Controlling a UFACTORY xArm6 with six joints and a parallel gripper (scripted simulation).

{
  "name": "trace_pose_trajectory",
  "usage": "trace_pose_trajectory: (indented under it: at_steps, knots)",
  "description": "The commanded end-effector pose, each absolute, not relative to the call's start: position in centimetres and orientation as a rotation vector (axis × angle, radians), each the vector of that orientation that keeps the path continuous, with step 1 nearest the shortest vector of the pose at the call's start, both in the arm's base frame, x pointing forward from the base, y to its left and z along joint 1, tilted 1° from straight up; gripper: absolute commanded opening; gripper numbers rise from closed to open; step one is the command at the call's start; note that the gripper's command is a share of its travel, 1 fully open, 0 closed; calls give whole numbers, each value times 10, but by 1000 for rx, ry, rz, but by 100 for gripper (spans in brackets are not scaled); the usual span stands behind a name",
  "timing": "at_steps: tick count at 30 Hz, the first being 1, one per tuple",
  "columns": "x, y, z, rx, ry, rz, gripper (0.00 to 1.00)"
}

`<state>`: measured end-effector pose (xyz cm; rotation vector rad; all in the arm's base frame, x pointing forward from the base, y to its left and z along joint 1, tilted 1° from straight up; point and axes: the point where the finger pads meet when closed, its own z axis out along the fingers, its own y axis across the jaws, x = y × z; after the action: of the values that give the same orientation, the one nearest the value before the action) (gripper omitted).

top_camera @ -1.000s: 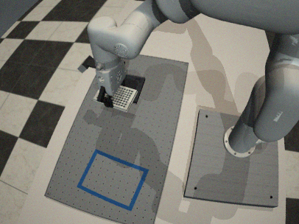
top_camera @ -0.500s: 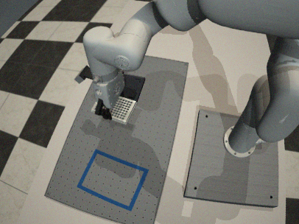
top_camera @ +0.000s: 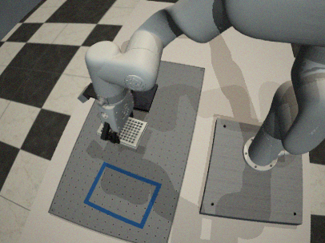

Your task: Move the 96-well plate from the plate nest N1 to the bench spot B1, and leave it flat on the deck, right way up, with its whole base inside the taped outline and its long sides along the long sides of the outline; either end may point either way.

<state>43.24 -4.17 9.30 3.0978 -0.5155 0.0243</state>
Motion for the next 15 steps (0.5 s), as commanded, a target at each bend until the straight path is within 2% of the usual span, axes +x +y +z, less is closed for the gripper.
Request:
trace_pose_trajectory:
  at_steps: [1, 15]
  knots:
    - [434, -25, 94, 3097, -516, 32, 0]
    - [433, 16, 92, 3098, -516, 31, 0]
